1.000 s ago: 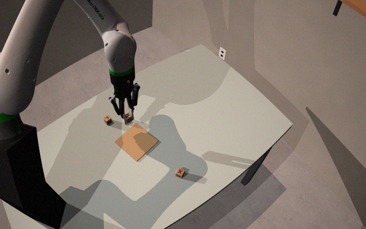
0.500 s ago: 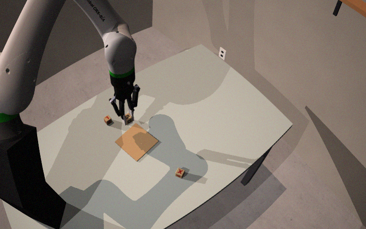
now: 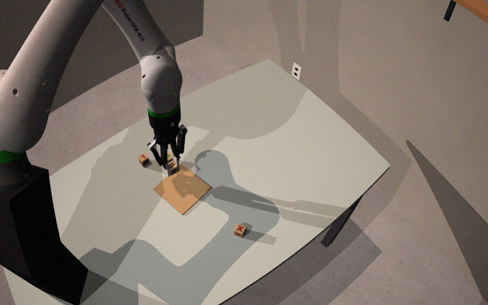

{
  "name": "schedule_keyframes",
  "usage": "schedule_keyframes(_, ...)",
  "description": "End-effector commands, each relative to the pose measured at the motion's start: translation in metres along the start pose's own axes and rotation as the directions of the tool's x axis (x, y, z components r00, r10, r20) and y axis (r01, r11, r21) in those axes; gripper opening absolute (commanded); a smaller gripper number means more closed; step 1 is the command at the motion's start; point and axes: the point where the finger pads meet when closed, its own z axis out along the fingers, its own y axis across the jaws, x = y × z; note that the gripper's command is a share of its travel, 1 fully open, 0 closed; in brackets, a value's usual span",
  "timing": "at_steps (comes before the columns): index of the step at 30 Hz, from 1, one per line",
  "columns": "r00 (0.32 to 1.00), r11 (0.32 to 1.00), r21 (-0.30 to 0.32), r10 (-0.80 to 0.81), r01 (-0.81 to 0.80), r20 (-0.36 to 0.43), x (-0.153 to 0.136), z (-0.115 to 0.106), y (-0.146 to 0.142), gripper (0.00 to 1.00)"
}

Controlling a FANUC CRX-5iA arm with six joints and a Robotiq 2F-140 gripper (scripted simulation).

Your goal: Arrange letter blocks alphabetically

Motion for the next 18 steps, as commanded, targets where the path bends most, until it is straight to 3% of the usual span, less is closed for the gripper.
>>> schedule_keyframes(1,1.000,1.000,0.001,0.000,0.000,0.001,0.000,0.017,-0.001,0.16)
schedule_keyframes(9,1.000,1.000,0.001,0.000,0.000,0.001,0.000,0.036,-0.001,0.16)
schedule_keyframes(18,1.000,1.000,0.001,0.000,0.000,0.001,0.000,0.038,-0.001,0.16)
